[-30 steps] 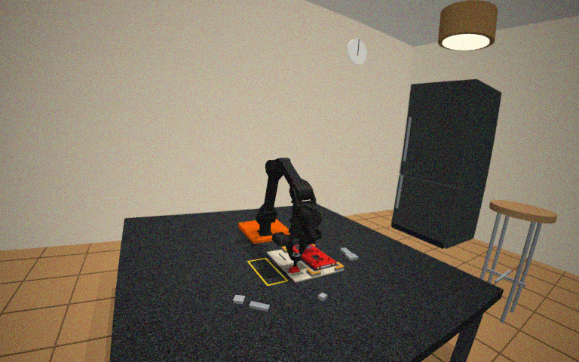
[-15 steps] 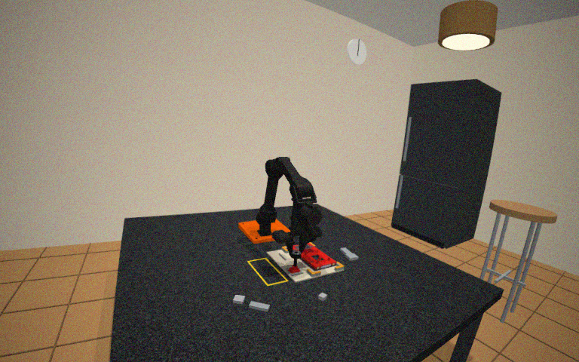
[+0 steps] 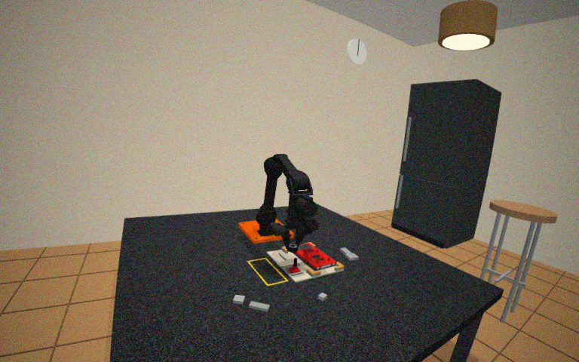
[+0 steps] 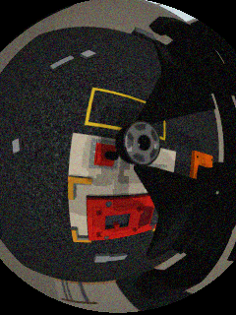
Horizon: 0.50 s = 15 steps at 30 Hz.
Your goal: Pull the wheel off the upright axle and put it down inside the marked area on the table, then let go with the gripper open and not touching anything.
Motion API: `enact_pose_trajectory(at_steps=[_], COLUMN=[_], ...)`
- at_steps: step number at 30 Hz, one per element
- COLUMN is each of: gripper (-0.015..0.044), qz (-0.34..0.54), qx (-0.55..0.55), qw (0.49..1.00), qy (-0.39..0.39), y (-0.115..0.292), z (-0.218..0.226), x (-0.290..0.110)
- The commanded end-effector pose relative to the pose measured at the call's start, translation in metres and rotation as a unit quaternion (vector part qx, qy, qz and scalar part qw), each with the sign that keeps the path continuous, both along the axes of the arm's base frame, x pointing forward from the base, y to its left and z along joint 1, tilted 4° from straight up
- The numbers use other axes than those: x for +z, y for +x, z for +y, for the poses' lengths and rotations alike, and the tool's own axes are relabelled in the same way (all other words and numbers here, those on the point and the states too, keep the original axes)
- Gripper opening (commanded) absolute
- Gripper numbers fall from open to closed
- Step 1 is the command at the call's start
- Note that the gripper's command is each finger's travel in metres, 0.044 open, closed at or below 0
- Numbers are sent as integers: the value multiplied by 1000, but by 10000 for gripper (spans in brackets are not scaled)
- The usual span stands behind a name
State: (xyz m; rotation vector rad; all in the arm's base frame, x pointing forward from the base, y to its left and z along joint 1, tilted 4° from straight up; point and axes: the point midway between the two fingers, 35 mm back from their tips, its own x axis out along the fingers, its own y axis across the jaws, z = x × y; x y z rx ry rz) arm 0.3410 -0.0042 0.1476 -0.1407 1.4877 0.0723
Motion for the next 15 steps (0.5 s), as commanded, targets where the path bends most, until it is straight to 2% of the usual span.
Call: enact_pose_trajectory(at_steps=[1,15], gripper=[0,0], qz=[-3,-5], qx=[-3,-4], qw=[1000,1000], qy=[1,-4], y=[-6,-33], z=[-21,-84], x=[3,8])
